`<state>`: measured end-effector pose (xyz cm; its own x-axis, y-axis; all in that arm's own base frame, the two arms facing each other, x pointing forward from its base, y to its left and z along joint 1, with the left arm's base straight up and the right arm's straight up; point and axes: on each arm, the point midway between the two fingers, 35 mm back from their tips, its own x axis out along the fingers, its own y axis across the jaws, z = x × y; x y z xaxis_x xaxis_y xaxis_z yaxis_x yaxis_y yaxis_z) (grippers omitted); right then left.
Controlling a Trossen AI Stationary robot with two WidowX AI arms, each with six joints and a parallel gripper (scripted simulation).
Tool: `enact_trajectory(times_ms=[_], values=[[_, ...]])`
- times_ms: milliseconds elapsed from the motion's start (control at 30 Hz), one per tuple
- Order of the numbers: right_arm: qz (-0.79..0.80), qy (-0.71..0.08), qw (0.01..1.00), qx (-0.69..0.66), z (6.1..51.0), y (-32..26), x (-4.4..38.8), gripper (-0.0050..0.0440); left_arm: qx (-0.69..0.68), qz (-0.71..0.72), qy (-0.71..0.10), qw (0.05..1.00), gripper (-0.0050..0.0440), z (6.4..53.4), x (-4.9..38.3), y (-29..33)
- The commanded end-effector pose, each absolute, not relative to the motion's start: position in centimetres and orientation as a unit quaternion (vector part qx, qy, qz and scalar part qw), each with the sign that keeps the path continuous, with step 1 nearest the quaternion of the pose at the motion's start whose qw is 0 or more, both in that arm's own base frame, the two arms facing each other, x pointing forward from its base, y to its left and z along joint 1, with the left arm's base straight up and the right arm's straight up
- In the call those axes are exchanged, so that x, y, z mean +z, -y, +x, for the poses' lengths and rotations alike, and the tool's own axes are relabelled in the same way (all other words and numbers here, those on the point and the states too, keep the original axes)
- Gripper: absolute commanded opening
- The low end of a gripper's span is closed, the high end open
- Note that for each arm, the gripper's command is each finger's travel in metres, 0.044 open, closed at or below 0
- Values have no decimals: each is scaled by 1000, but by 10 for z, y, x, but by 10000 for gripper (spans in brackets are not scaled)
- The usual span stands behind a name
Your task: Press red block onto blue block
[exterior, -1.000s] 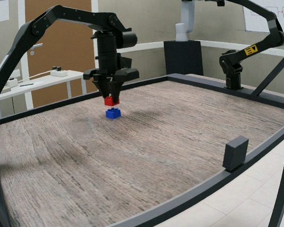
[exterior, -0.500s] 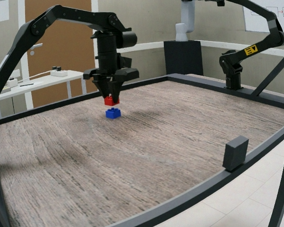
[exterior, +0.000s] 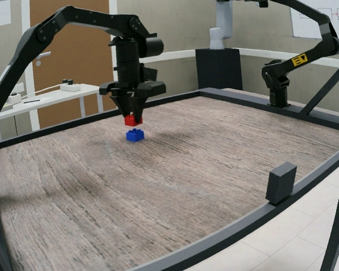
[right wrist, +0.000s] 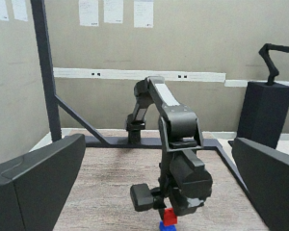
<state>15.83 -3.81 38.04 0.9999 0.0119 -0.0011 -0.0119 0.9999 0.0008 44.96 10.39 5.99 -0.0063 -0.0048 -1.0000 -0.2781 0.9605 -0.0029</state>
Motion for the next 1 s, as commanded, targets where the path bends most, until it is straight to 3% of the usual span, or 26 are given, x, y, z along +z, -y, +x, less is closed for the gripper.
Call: enact_trajectory(times_ms=[0,967], values=[[0,0,1000,7,158,38,381,400,98,-99,-686,714,-50,454,77,-104],[0,0,1000,7,158,38,381,400,98,-99,-687,713,-50,453,68,-104]])
